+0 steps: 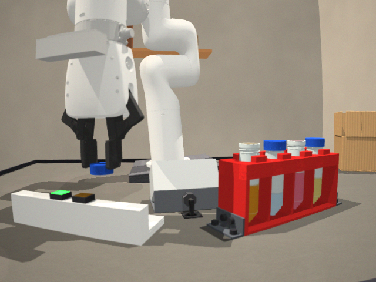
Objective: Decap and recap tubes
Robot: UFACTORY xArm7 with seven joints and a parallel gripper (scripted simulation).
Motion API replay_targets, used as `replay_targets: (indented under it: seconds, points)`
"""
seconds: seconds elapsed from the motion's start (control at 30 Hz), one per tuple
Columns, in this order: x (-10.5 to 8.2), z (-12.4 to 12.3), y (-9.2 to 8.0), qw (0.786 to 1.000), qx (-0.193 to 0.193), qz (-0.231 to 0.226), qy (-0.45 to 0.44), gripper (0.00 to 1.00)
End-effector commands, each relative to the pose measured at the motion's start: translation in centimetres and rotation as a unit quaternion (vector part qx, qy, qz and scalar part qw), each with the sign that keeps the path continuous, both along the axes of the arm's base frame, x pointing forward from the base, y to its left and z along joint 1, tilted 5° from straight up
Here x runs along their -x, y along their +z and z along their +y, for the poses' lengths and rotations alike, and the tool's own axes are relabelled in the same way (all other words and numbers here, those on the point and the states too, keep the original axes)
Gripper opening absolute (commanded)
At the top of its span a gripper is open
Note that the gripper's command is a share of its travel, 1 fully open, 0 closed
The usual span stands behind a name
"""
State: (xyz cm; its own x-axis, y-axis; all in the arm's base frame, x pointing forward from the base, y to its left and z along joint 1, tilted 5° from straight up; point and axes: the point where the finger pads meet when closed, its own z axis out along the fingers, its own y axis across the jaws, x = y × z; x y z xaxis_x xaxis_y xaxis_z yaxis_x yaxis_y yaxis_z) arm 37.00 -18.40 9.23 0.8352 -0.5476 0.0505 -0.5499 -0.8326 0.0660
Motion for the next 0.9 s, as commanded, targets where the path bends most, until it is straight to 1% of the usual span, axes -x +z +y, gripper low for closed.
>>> replay_targets:
  seconds: [0.0, 0.2, 0.27, 0.33, 0.53, 0.6, 0.63, 0.67, 0.77, 0.83, 0.87]
  points:
    - [-0.1, 0.3, 3.0, 1.000, 0.002, -0.001, 0.000, 0.00]
    - [0.0, 0.6, 6.0, 1.000, 0.002, -0.001, 0.000, 0.00]
    - [0.0, 0.6, 6.0, 1.000, 0.002, -0.001, 0.000, 0.00]
    - [0.0, 0.7, 7.0, 1.000, 0.002, -0.001, 0.000, 0.00]
    - [0.0, 0.7, 7.0, 1.000, 0.002, -0.001, 0.000, 0.00]
    - [-0.3, 2.3, 6.8, 0.997, 0.001, -0.008, -0.083, 0.00]
    - [-0.4, 3.1, 6.8, 0.995, 0.001, -0.009, -0.097, 0.00]
    - [-0.6, 4.0, 6.7, 0.995, 0.001, -0.009, -0.097, 0.00]
    - [-0.8, 5.4, 6.6, 0.995, 0.001, -0.009, -0.097, 0.00]
    - [-0.8, 5.4, 6.6, 0.995, 0.001, -0.009, -0.097, 0.00]
    - [-0.9, 6.2, 6.5, 0.995, 0.001, -0.009, -0.097, 0.00]
